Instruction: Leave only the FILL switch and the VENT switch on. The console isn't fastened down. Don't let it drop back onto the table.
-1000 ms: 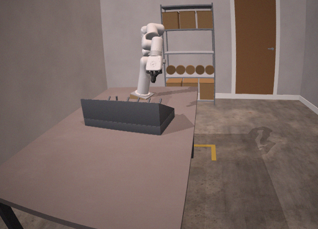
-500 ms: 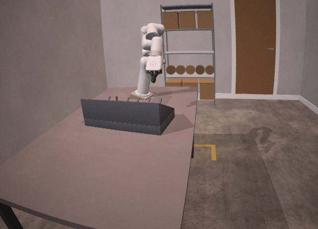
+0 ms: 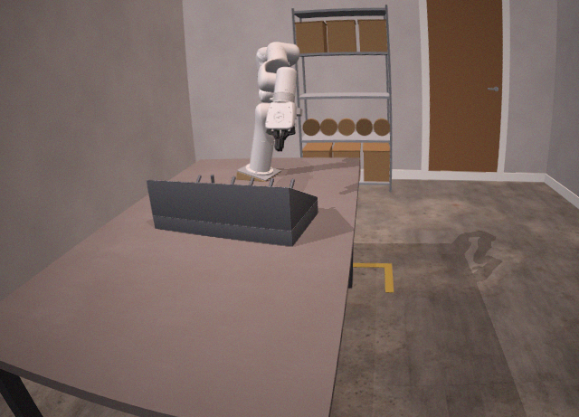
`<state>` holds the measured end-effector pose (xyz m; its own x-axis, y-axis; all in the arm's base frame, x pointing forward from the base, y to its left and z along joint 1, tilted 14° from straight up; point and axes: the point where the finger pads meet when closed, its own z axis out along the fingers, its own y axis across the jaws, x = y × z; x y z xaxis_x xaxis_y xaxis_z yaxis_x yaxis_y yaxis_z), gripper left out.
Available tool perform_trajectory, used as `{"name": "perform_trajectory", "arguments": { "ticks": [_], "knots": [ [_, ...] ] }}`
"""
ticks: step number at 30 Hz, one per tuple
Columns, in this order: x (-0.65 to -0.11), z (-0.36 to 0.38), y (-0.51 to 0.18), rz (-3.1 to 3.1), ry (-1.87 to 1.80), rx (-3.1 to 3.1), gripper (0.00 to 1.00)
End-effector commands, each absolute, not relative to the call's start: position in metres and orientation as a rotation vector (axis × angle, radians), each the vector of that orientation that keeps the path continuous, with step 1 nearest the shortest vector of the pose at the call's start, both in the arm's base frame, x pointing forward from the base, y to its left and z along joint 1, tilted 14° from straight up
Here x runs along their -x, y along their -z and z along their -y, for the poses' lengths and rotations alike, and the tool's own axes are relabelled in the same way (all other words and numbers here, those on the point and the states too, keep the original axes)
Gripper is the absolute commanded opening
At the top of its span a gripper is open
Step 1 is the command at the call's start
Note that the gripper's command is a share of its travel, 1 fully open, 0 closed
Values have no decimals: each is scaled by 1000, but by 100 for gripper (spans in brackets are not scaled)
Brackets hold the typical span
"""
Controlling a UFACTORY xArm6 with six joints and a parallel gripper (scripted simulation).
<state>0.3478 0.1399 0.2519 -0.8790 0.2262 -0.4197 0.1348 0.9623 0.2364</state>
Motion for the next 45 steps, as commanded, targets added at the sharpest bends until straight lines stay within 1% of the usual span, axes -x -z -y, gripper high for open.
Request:
{"name": "perform_trajectory", "arguments": {
  "ticks": [1, 16, 31, 45],
  "knots": [
    [-350, -141, -252, -2653, -279, -258, 0],
    [-363, -145, -227, -2653, -279, -258, 0],
    [-388, -154, -180, -2653, -279, -258, 0],
    [-400, -159, -157, -2653, -279, -258, 0]
  ]
}}
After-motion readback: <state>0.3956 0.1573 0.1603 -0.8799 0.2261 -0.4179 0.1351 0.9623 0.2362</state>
